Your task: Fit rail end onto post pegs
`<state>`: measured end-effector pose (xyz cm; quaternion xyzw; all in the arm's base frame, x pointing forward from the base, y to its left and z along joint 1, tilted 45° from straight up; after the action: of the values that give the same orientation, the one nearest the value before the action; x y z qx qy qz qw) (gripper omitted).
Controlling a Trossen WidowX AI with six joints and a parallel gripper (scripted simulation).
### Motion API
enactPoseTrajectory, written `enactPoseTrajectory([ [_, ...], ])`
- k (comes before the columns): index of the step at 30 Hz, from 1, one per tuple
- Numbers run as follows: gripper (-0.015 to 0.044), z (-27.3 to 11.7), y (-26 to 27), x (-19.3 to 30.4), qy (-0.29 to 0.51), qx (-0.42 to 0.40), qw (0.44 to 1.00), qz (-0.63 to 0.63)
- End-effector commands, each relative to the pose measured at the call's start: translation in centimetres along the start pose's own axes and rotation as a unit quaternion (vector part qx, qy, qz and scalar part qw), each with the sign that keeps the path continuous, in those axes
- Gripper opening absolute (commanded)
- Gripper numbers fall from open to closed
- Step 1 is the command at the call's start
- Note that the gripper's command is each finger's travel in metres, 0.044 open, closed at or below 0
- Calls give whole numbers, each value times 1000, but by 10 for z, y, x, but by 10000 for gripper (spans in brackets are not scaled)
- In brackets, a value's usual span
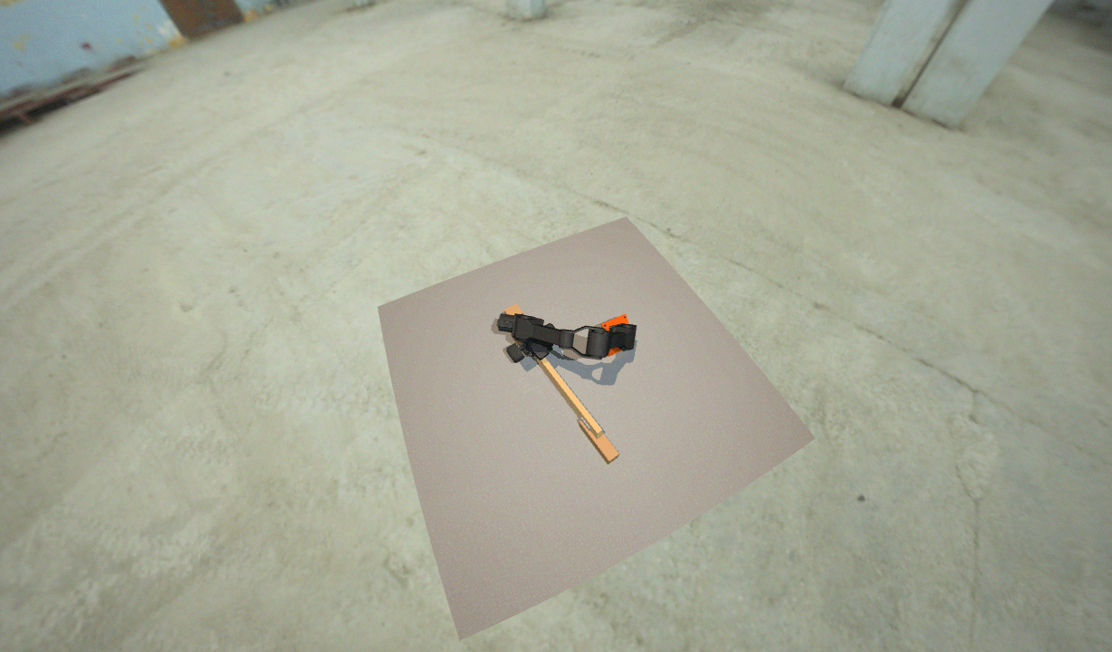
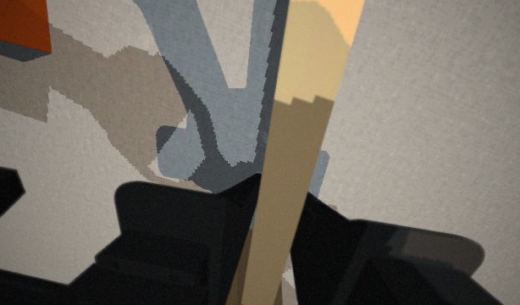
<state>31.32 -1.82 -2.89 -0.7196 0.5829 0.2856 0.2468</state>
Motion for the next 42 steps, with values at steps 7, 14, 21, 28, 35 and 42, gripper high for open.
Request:
enactPoseTrajectory([
  [7, 0, -7, -1, 0, 0, 2, 1000, 0],
  [14, 0, -11, -1, 0, 0, 2, 1000, 0],
  [21, 0, -14, -1, 0, 0, 2, 1000, 0],
  [28, 0, -18, -1, 0, 0, 2, 1000, 0],
  [35, 0, -21, -1, 0, 0, 2, 1000, 0],
  [42, 0, -20, -1, 0, 0, 2, 1000, 0],
])
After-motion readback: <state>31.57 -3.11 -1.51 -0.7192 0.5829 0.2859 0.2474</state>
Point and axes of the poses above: the point midway between the two fingers, 35 mm back from their tips, its own z axis out along the fingers, its own y axis across the jaws, x = y × z, the point moved 4 cm from there along -z, back along the fingers, and after that the axes turned 9 degrees about z, right-handed, at the moved point
